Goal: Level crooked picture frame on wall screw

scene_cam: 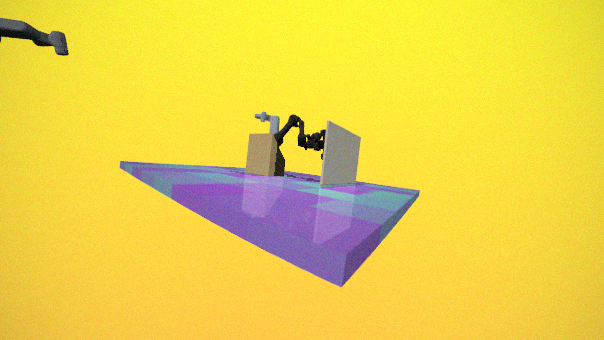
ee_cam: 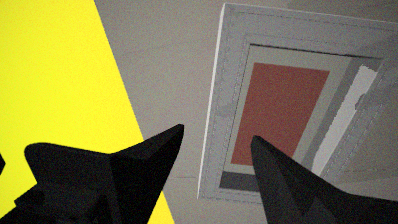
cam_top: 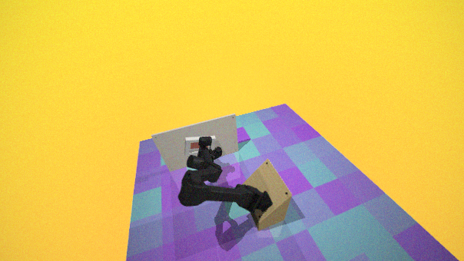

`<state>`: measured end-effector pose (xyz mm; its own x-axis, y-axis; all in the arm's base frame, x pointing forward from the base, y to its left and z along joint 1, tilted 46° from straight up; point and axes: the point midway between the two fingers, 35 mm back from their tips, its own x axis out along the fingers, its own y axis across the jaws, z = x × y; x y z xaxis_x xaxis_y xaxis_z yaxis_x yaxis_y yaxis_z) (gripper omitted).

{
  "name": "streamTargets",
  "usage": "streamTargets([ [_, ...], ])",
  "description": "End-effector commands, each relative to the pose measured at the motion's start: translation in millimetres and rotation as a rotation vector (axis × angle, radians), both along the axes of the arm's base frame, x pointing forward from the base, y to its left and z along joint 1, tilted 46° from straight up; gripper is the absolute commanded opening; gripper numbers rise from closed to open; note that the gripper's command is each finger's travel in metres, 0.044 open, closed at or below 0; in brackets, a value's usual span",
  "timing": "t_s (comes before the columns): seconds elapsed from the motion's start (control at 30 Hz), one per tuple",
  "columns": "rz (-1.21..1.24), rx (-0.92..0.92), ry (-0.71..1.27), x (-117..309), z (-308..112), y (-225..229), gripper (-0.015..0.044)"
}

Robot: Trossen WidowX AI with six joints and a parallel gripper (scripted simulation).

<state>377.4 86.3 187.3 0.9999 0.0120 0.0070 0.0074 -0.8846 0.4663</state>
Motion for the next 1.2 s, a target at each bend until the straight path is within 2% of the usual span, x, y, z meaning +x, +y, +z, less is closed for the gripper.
streamTargets([
  [0.0,0.0,-0.007,0.002,7.1,-0.9,-0.6,0.026],
  [0.4,0.0,-0.007,0.001,25.5,-1.3,-0.8,0.026],
  [0.87,0.0,-0.007,0.001,25.7,-1.3,-0.8,0.026],
  [1.17,0.0,-0.007,0.001,25.7,-1.3,-0.8,0.02],
])
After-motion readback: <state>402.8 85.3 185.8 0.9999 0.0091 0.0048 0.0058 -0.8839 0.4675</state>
